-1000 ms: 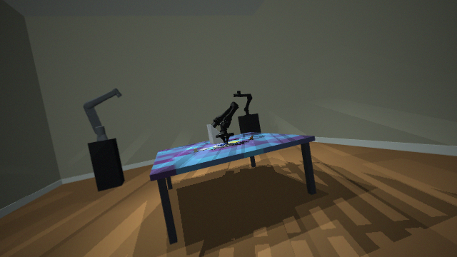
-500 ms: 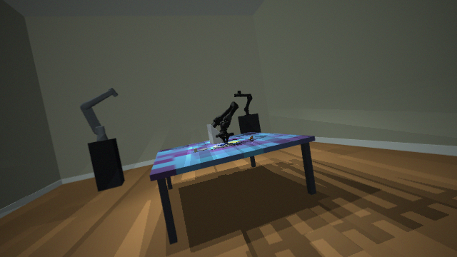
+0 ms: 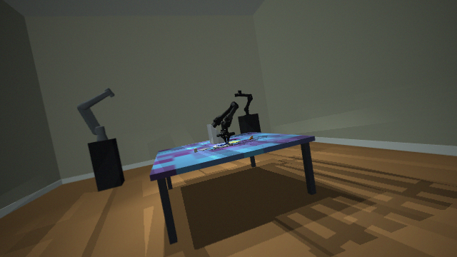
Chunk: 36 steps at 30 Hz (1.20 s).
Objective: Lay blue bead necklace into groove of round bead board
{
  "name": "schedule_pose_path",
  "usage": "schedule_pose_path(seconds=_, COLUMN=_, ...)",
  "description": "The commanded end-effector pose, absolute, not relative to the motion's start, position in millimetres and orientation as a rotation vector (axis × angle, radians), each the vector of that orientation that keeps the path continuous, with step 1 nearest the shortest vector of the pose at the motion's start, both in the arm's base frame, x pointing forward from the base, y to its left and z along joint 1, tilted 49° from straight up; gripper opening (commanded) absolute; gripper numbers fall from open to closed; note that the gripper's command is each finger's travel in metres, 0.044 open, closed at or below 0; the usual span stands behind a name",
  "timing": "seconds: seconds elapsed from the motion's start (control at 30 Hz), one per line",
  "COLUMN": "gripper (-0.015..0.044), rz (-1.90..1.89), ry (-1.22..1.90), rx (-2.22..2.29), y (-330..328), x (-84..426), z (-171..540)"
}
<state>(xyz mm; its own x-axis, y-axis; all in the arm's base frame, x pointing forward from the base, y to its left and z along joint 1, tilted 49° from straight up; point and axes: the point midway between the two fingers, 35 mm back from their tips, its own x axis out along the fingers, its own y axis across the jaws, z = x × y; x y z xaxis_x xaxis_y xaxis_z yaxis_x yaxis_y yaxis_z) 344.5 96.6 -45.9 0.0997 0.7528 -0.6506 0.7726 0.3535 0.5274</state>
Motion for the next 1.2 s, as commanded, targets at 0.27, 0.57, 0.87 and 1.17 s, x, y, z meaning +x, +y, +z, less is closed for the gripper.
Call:
schedule_pose_path(seconds=0.27, gripper=0.0157, rz=-0.026, ry=1.639, rx=1.390, y=97.9, x=345.0, z=-46.3)
schedule_pose_path(seconds=0.57, gripper=0.0394, rz=-0.028, ry=1.643, rx=1.394, y=97.6, x=344.7, z=-44.8)
schedule_pose_path(seconds=0.87, gripper=0.0440, rz=-0.028, ry=1.643, rx=1.394, y=97.0, x=344.7, z=-45.5)
schedule_pose_path(seconds=1.17, gripper=0.0440, rz=-0.028, ry=1.643, rx=1.394, y=97.0, x=344.7, z=-45.5)
